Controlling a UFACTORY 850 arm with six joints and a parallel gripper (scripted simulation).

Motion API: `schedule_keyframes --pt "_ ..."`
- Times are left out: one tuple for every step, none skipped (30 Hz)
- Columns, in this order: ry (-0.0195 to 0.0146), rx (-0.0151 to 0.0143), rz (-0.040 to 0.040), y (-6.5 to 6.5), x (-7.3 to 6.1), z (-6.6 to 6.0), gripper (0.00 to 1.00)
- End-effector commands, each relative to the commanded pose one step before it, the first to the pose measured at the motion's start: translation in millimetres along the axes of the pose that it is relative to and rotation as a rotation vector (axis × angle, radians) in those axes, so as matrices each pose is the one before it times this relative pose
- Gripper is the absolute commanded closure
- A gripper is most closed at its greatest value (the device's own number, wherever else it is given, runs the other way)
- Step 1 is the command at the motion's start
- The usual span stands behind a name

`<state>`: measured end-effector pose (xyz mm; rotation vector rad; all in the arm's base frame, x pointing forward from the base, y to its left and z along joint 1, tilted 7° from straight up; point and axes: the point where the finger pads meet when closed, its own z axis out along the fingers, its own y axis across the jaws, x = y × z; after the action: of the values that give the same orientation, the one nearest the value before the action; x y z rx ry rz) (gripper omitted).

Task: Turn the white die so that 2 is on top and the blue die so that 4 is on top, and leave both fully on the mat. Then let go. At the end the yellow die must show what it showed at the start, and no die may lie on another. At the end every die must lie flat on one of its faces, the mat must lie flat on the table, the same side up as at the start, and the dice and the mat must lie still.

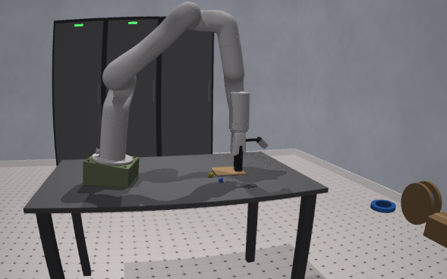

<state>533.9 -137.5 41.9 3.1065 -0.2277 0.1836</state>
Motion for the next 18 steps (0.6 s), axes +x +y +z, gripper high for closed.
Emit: schedule_keyframes --pt "0.00104 -0.00435 0.00000 -0.09 0.46 -26.31 0.89" --pt "0.00000 0.00000 0.00000 0.00 0.00 0.00 0.89" --pt "0.00000 0.00000 0.00000 0.00 0.00 -6.64 0.89" --pt "0.00000 0.00000 0.00000 0.00 0.00 -5.89 0.89" --pt "0.00000 0.00000 0.00000 0.00 0.00 -5.00 0.89" --pt "0.00000 0.00000 0.00000 0.00 0.00 -4.02 0.89" --pt "0.00000 0.00000 0.00000 0.00 0.00 -3.00 0.89" --pt "0.00000 0.00000 0.00000 0.00 0.00 -2.01 0.89" --pt "0.00000 0.00000 0.00000 0.00 0.00 -1.14 0.89" --pt "0.00000 0.00000 0.00000 0.00 0.00 -0.46 0.89" --pt "0.00000 0.00000 0.00000 0.00 0.00 -0.07 0.89" --pt "0.00000 0.00000 0.00000 0.00 0.00 0.00 0.89" --pt "0.00000 0.00000 0.00000 0.00 0.00 0.00 0.89" --pt "0.00000 0.00000 0.00000 0.00 0.00 0.00 0.89" --pt "0.00000 0.00000 0.00000 0.00 0.00 0.00 0.89" --pt "0.00000 0.00000 0.00000 0.00 0.00 0.00 0.89" --pt "0.00000 0.00000 0.00000 0.00 0.00 0.00 0.89" --pt "0.00000 0.00000 0.00000 0.00 0.00 0.00 0.89"
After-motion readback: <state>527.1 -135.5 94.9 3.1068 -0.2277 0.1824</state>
